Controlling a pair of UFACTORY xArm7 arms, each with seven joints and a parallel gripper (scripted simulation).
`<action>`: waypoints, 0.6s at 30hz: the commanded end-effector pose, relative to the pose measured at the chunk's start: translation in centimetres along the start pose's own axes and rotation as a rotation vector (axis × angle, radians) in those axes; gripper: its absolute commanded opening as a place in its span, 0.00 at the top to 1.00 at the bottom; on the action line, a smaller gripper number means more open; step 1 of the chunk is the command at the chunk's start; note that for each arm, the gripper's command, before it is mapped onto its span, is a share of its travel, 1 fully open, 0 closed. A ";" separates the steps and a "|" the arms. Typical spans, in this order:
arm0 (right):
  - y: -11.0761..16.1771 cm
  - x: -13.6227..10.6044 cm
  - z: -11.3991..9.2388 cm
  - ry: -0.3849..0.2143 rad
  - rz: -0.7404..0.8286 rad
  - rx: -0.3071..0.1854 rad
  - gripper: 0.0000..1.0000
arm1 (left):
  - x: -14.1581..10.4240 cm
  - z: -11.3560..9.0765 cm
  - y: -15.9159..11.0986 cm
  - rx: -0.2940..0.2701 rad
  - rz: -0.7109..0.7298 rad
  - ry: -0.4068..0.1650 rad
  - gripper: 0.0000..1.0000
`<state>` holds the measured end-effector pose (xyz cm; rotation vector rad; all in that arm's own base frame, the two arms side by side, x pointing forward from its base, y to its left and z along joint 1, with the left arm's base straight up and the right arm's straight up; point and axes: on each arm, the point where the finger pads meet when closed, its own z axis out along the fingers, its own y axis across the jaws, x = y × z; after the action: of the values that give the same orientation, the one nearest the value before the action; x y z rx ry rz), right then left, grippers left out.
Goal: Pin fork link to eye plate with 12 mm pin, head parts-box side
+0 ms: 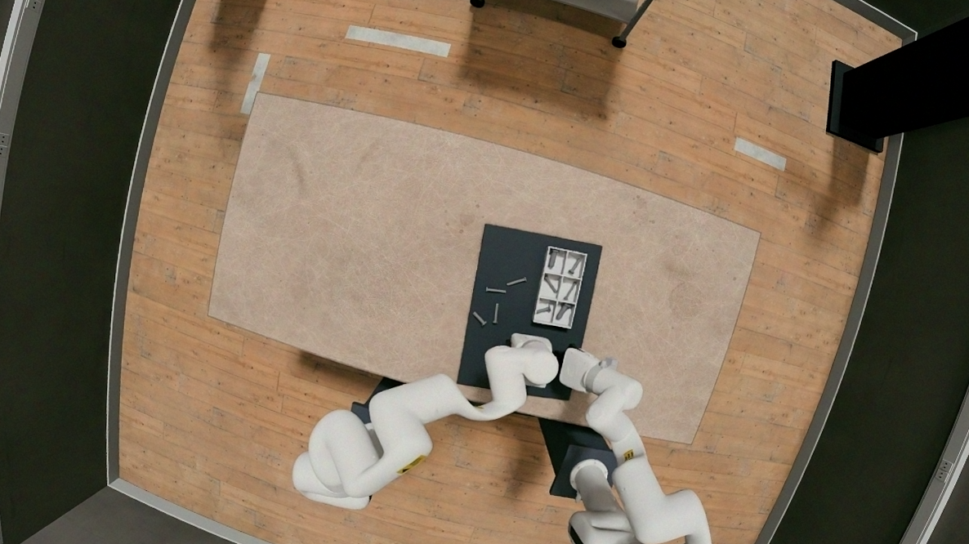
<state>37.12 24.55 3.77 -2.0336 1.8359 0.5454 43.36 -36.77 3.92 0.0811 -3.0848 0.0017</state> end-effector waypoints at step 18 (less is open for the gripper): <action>-0.1 -0.1 -0.1 -0.001 -0.001 0.003 1.00 | -0.1 -0.2 -0.1 0.003 0.000 -0.003 0.65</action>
<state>37.12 24.55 3.77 -2.0335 1.8359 0.5453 43.35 -36.78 3.92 0.0812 -3.0847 0.0018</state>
